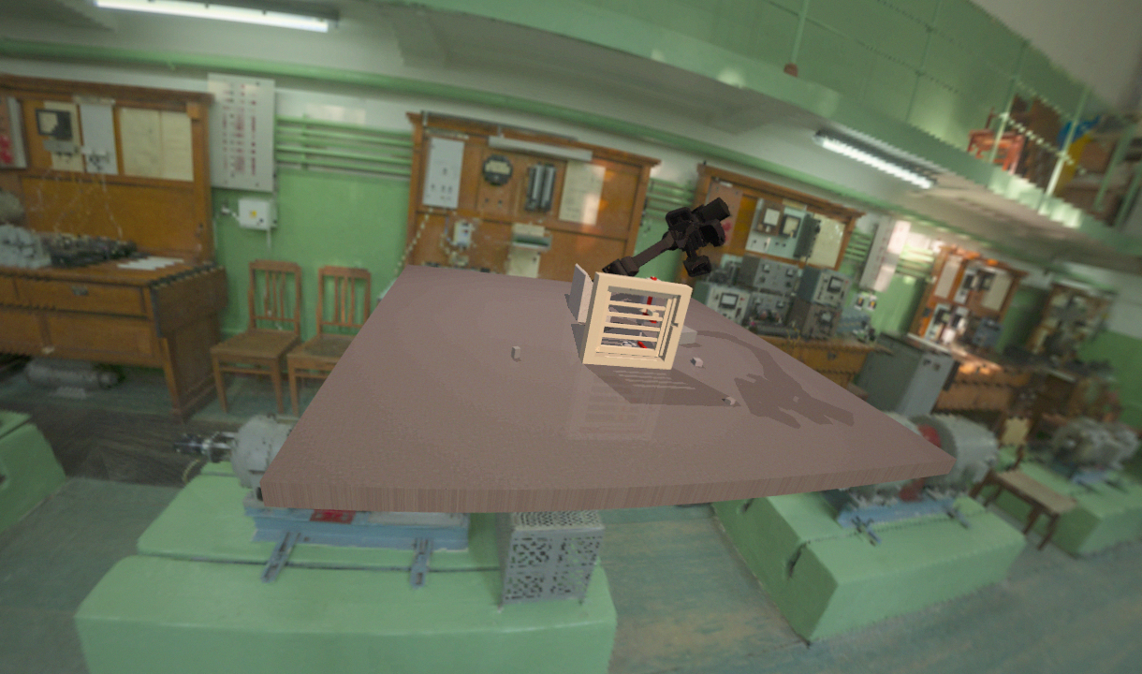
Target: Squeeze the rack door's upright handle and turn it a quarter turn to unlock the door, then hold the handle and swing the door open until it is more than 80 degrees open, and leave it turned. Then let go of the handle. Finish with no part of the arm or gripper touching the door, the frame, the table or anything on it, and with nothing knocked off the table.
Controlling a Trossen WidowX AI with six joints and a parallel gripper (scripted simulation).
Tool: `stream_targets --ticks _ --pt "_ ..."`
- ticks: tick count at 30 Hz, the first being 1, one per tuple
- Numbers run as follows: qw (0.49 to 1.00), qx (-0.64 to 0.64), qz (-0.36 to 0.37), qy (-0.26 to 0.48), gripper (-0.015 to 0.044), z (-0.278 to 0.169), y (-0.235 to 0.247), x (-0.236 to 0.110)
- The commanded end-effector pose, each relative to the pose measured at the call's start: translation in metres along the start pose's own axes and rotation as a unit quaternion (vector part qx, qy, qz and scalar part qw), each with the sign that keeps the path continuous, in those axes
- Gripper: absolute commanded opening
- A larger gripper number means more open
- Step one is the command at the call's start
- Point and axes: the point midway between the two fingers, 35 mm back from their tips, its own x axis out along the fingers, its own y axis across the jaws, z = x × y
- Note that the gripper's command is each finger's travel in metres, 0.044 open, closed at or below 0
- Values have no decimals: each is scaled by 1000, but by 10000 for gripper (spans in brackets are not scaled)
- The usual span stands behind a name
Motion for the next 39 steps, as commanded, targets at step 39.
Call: stream_targets --ticks 39 --pt "875 209 345 267 292 -71 -19 14"
